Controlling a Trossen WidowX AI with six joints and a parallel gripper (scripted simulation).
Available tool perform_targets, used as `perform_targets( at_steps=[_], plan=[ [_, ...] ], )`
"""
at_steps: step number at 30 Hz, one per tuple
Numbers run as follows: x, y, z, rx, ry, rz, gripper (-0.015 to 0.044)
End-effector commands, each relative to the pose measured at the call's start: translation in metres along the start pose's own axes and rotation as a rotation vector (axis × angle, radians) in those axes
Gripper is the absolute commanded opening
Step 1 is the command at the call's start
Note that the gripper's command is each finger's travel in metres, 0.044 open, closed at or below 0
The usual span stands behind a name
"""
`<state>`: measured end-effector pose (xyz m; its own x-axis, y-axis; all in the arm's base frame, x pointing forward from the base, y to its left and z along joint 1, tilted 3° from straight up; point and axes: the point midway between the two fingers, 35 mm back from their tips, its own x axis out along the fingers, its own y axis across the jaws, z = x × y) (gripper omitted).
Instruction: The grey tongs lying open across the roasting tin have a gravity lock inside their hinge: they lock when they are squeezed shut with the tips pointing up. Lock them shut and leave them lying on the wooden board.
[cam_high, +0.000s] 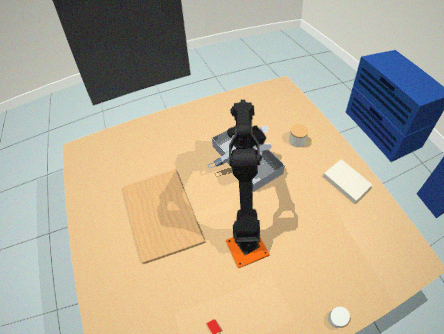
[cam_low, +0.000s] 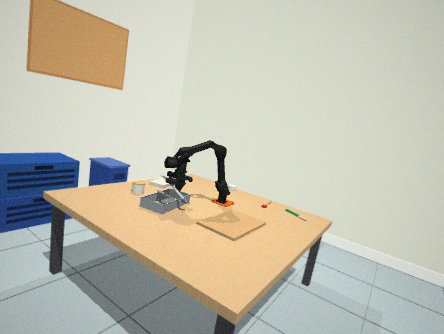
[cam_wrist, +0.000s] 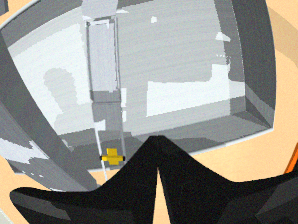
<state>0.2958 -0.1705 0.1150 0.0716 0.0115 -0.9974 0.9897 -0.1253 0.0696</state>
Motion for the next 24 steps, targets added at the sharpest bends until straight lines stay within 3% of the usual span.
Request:
perform_targets(
  at_steps=[1, 24],
  plan=[
    [0.002, 0.005, 0.001, 0.005, 0.000, -0.008, -0.0150],
    [0.000, 0.039, 0.002, 0.005, 0.000, -0.005, -0.0150]
  ],
)
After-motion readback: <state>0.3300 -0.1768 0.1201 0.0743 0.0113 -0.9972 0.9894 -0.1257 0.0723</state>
